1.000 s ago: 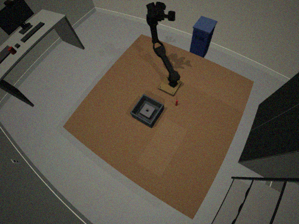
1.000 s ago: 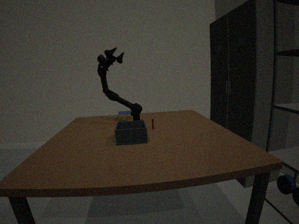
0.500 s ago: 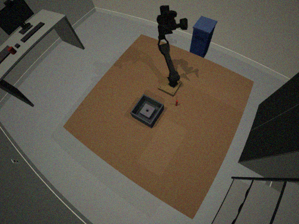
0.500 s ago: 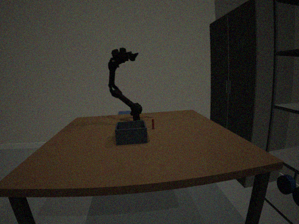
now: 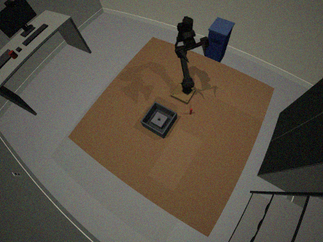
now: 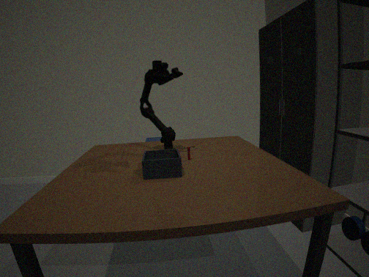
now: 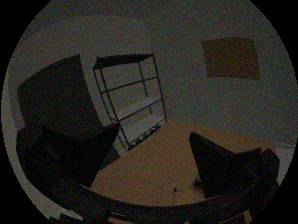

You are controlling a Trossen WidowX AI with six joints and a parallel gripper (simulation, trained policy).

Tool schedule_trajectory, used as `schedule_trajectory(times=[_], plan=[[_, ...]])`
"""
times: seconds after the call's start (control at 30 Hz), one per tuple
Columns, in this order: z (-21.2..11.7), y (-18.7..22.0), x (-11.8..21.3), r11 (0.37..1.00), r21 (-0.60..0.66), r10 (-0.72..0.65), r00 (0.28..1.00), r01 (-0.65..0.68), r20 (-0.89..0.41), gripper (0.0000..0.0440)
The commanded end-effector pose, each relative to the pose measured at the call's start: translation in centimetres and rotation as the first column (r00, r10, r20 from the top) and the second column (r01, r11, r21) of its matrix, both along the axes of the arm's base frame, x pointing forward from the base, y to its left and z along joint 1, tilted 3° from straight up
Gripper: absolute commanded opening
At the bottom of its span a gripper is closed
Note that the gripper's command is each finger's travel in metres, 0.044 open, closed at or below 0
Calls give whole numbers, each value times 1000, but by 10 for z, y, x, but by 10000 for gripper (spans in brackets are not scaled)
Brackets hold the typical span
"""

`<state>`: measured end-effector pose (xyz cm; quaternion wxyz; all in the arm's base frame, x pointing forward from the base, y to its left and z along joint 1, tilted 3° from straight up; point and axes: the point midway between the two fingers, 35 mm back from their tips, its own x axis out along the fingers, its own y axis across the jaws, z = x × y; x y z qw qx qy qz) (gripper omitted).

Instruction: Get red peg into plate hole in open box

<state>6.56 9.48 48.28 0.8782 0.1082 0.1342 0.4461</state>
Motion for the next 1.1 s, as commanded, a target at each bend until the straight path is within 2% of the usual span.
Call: schedule_trajectory(times=[0.0,0.23,0.5,0.77,1.07], plan=[[-18,10,13,999,-31,-45,995,42,-91,440],[-63,28,40,985,-110,-163,943,136,-291,440],[-118,40,64,948,-219,-310,819,230,-483,440],[-175,46,79,890,-344,-455,636,300,-623,440],[-240,49,83,795,-501,-604,381,341,-700,440]])
